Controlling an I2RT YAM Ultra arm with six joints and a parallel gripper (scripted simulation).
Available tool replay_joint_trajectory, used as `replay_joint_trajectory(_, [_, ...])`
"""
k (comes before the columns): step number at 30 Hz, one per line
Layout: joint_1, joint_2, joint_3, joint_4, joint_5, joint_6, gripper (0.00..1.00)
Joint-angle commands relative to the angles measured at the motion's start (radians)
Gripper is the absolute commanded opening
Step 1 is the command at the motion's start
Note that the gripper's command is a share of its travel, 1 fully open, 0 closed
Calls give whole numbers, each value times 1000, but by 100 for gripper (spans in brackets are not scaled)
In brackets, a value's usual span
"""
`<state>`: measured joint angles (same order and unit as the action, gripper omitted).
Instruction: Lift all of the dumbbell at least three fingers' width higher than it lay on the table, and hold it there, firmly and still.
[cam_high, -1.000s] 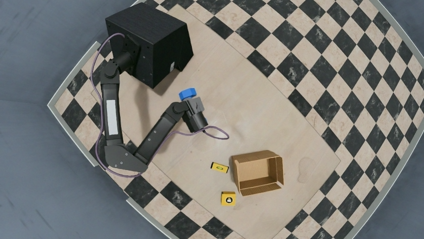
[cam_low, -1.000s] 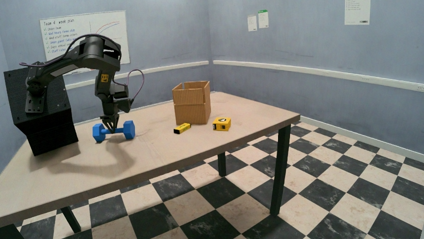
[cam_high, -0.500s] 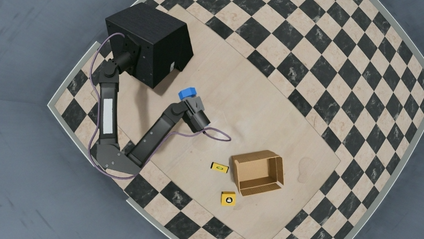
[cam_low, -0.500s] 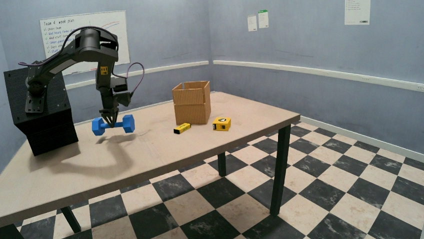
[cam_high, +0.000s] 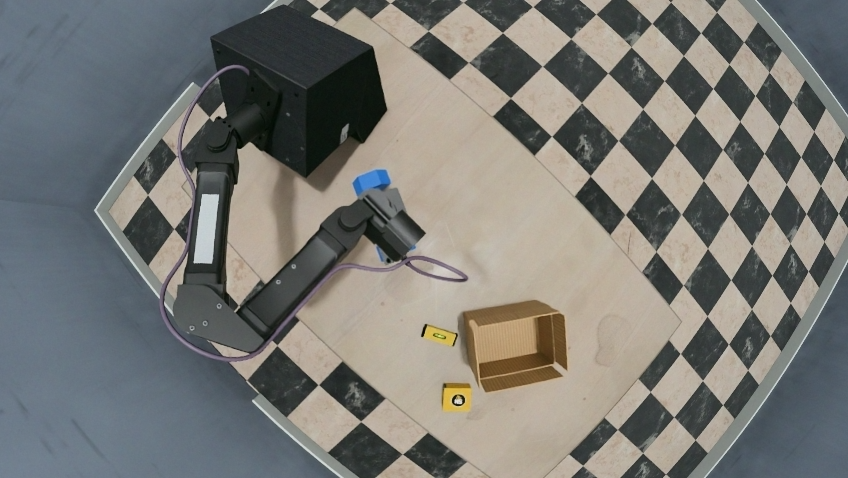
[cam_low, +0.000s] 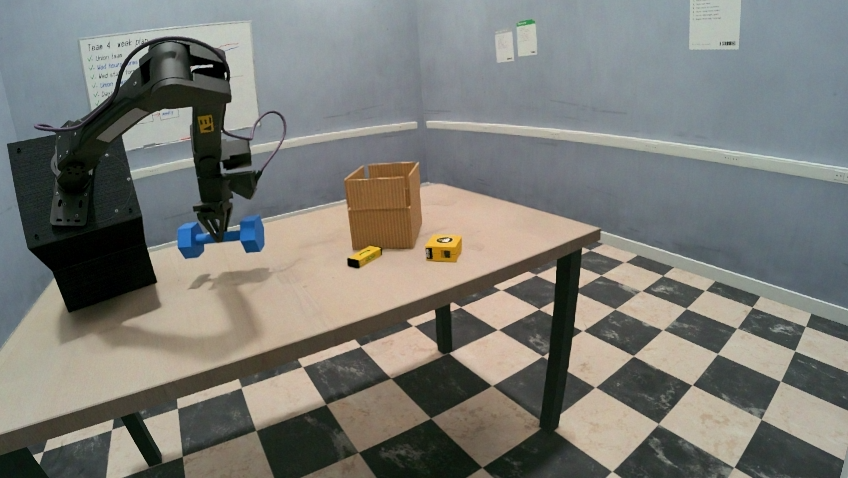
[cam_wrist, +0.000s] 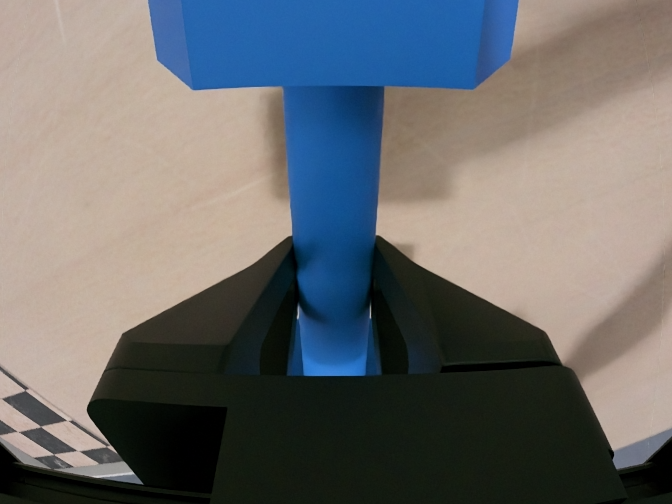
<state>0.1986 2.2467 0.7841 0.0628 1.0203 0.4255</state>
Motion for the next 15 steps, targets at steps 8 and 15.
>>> replay_joint_trajectory(8, [113, -73, 53, -203, 22, 143, 0])
replay_joint_trajectory(15, [134, -81, 69, -269, 23, 191, 0])
